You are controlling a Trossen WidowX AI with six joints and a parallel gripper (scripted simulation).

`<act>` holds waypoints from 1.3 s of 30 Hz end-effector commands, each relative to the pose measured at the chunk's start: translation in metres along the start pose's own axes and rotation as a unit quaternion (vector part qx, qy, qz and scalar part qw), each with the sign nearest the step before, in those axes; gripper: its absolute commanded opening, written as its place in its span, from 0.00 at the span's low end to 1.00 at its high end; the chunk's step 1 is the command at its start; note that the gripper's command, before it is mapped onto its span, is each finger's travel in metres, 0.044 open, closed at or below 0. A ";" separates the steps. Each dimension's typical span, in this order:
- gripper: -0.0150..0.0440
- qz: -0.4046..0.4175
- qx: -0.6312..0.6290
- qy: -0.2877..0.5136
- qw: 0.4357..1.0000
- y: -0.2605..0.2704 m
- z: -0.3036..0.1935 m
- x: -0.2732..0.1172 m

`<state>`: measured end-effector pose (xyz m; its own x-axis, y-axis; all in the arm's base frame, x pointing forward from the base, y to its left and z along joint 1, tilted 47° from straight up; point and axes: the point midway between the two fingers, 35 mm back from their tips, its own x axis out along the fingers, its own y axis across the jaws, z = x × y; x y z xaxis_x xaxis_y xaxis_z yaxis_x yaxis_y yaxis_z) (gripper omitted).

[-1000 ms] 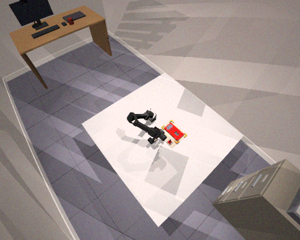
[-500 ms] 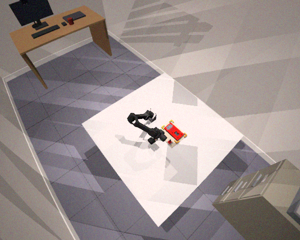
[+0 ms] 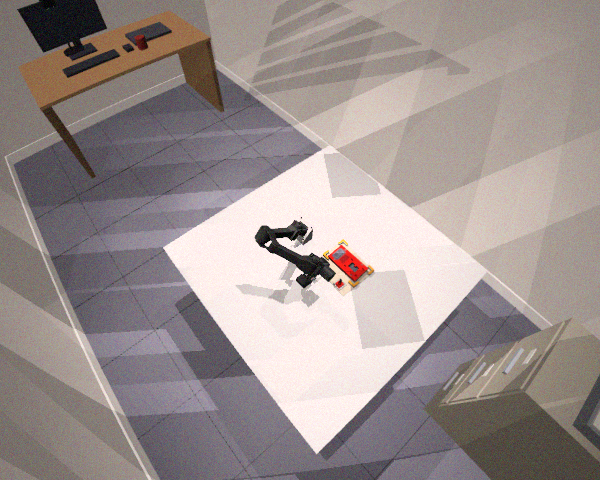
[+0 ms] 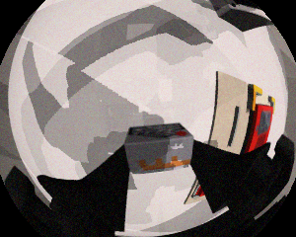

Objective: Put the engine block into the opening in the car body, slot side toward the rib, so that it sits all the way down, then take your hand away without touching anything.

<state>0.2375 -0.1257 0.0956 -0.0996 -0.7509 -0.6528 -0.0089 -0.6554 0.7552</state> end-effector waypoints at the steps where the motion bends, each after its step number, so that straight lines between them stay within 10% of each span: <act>1: 0.25 -0.005 0.002 0.006 1.000 0.000 -0.003 -0.012; 39: 0.25 -0.024 0.028 0.028 0.999 0.005 0.008 -0.108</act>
<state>0.2412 -0.0469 0.1709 -0.0425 -0.7267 -0.6856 -0.0235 -0.6853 0.7278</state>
